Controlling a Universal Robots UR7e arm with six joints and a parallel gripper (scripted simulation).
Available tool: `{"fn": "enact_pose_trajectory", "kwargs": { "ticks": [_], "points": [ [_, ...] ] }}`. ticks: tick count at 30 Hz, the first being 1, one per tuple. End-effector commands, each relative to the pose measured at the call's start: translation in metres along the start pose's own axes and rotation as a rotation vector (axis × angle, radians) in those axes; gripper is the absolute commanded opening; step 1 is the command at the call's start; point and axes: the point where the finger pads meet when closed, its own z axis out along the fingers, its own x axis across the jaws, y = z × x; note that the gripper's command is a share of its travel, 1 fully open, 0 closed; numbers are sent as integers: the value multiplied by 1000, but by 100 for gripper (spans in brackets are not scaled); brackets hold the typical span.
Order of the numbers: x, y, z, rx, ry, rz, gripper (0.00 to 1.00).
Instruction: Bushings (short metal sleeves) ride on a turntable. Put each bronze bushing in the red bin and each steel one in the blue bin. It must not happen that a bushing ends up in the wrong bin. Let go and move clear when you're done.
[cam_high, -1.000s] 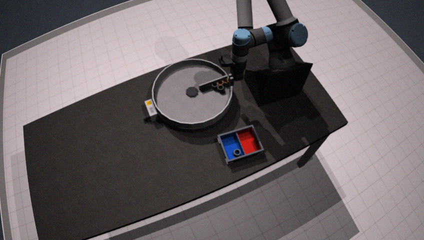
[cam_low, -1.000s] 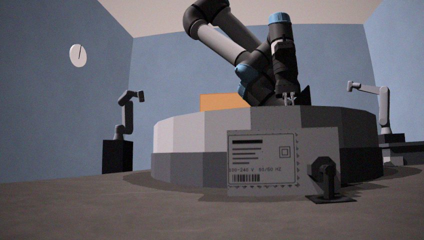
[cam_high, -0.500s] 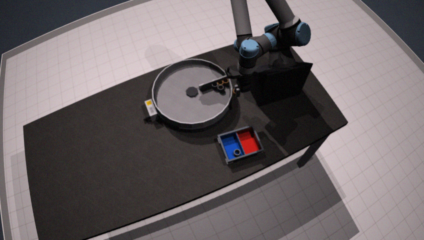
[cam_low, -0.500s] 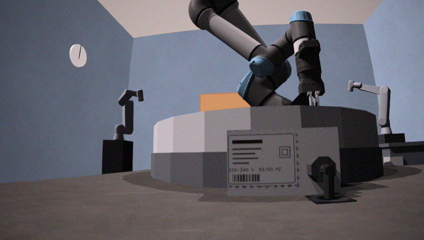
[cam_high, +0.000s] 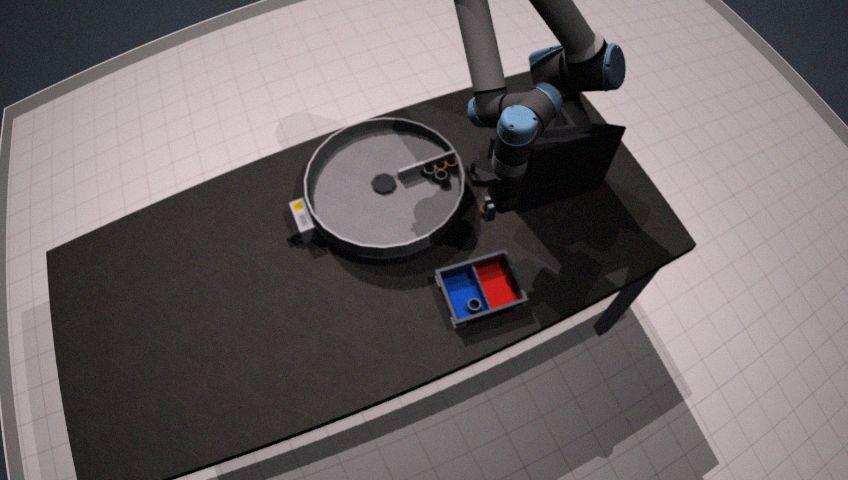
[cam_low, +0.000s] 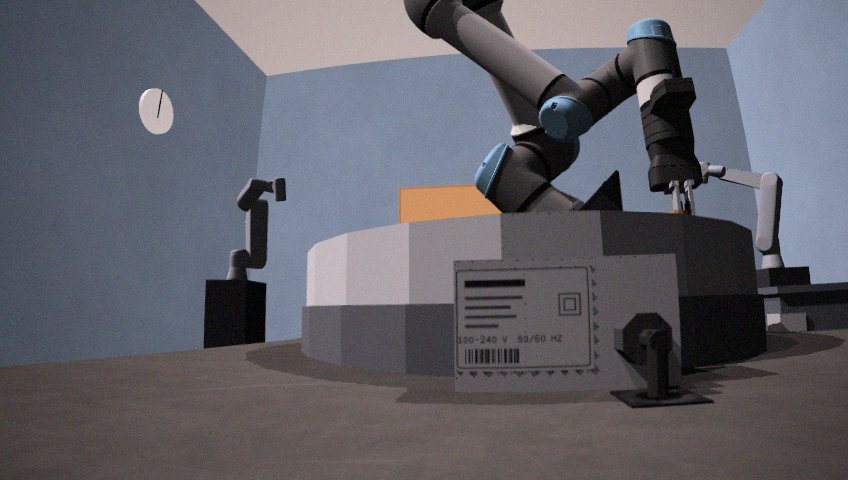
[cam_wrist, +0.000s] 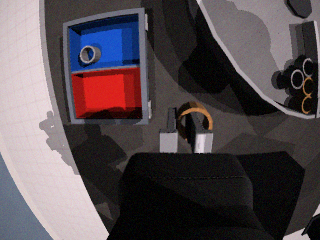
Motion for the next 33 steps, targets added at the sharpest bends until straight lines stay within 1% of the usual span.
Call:
{"fn": "enact_pose_trajectory", "kwargs": {
  "ticks": [1,6,10,11,12,33],
  "points": [
    [-38,1,0,-2,4,3,0],
    [-38,1,0,-2,4,3,0],
    [-81,5,0,-3,4,3,0],
    [-83,5,0,-3,4,3,0],
    [-94,6,0,-4,4,3,0],
    [-93,6,0,-3,4,3,0]
  ]
}}
